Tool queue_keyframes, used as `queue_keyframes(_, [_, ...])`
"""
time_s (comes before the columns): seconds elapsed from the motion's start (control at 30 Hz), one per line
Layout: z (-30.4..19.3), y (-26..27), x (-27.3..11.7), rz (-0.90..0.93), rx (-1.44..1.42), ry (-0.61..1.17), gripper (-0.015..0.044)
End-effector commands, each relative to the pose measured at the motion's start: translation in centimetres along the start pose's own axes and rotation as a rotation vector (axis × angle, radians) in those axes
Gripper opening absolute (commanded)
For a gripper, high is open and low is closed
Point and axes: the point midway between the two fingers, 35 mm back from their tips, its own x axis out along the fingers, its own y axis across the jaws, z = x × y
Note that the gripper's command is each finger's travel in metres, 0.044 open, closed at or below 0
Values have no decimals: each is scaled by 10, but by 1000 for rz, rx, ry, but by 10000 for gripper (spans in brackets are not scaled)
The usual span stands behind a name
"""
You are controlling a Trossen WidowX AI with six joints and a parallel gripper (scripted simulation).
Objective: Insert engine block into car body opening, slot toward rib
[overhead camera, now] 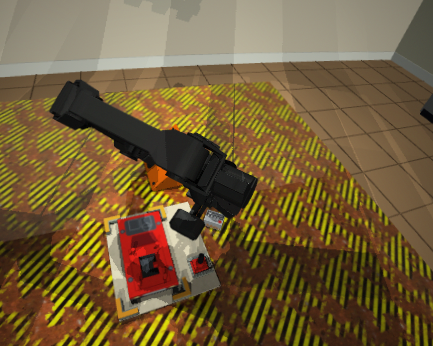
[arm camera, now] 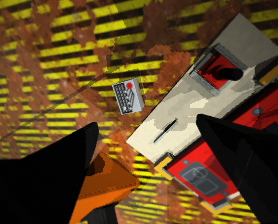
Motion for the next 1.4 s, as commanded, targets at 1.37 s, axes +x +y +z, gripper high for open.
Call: queue_keyframes(1.37, [-1, 31, 90, -242, -211, 99, 440])
